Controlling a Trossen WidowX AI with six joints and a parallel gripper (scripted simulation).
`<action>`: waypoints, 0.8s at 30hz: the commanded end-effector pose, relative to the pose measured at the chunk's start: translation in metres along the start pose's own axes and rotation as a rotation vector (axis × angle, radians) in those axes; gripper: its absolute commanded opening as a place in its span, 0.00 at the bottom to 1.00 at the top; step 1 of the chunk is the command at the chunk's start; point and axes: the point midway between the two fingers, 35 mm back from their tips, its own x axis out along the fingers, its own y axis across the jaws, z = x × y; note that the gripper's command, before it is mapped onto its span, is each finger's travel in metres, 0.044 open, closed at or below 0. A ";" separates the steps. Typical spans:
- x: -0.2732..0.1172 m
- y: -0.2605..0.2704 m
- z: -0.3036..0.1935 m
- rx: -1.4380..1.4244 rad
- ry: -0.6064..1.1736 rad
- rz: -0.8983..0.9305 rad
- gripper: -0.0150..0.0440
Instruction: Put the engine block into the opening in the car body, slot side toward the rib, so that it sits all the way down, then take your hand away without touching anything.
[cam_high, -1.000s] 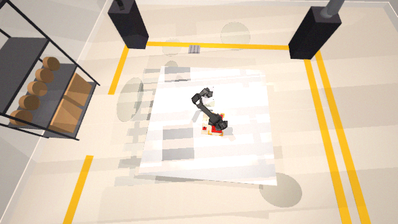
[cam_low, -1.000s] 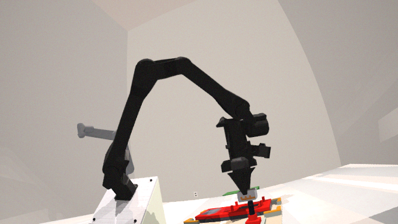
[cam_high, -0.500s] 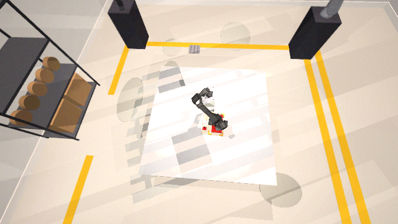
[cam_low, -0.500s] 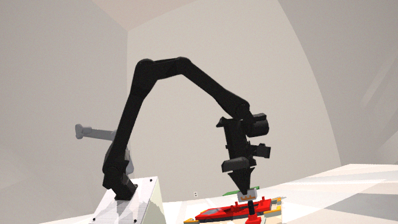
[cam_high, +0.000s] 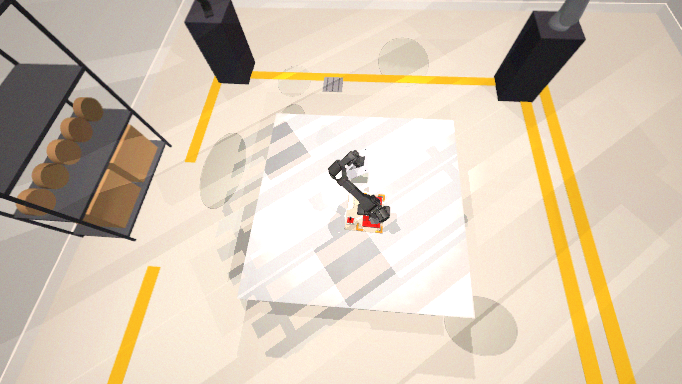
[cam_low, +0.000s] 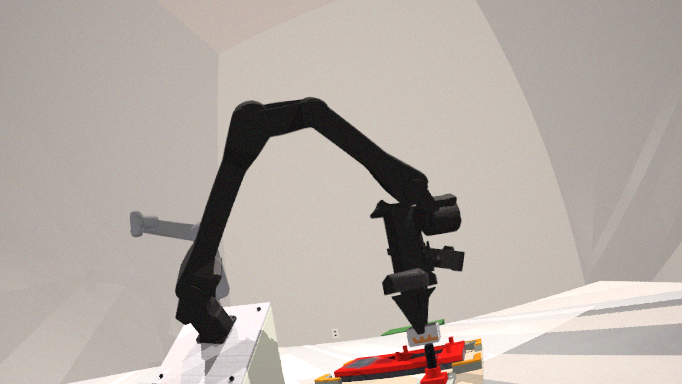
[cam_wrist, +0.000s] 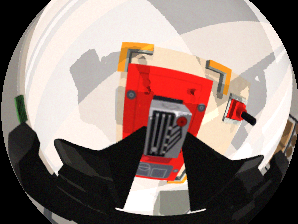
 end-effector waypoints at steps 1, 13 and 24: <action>0.000 0.001 0.000 0.126 0.002 0.004 0.52; 0.000 0.001 0.000 0.099 0.002 0.004 0.52; 0.000 0.001 -0.001 -0.111 0.002 0.004 0.52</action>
